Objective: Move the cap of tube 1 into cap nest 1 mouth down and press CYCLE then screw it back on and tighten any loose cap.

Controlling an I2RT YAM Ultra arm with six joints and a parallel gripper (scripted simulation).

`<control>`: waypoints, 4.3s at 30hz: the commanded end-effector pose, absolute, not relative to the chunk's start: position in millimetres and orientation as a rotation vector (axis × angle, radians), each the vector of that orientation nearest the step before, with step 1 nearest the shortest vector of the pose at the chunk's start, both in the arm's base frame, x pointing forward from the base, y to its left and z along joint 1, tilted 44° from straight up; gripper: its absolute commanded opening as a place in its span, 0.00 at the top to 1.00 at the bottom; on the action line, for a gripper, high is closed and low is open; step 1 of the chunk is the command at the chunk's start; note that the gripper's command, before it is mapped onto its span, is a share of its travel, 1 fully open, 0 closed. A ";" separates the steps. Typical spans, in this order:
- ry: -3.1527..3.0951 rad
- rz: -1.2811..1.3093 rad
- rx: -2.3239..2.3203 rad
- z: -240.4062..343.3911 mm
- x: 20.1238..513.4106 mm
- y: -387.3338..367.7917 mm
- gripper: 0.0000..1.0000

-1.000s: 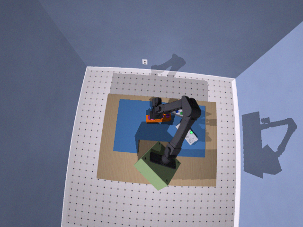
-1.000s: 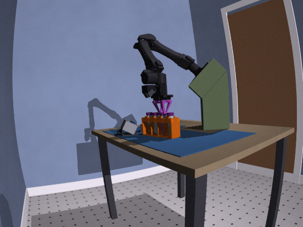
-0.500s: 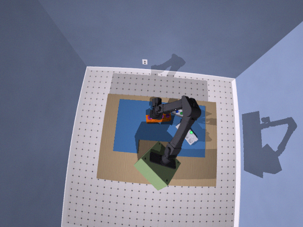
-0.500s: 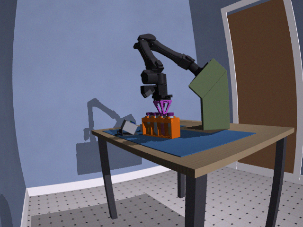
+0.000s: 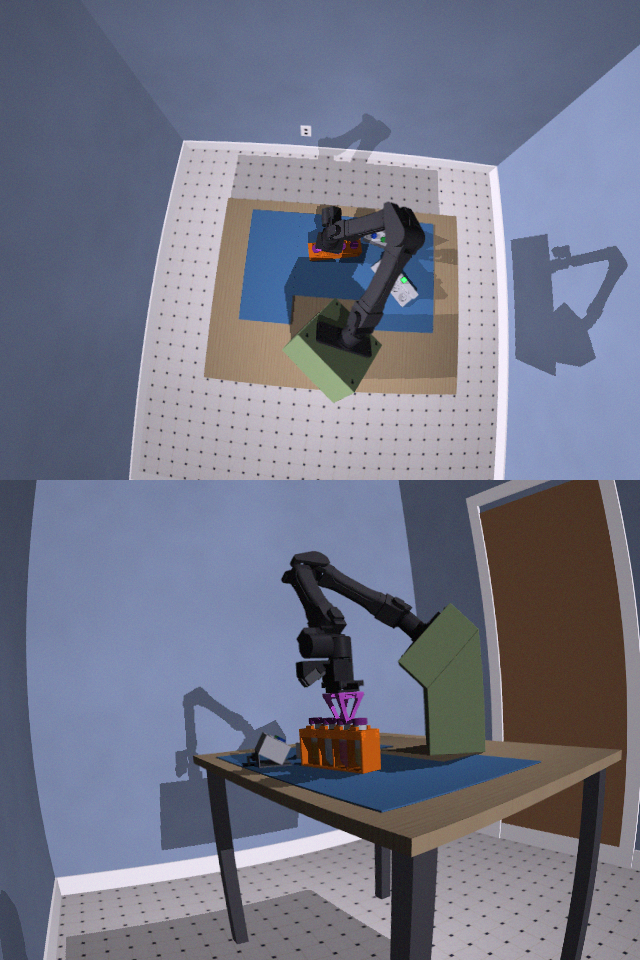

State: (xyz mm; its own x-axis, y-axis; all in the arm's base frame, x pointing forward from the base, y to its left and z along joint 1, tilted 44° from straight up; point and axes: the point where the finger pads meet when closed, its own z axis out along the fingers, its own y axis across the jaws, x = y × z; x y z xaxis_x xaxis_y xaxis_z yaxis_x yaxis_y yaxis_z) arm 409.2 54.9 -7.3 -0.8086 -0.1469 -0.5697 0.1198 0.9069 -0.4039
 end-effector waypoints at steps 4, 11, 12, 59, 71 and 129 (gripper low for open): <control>2.431 -0.534 0.039 -4.3 411.4 58.6 0.51; 2.431 -0.534 0.039 0.0 407.9 60.9 0.51; 2.431 -0.534 0.039 0.0 407.9 60.9 0.51; 2.449 -0.689 -0.398 35.5 408.7 21.4 0.51; 2.449 -0.689 -0.398 31.6 411.9 19.3 0.51; 2.435 -0.551 -0.003 25.2 418.8 15.3 1.00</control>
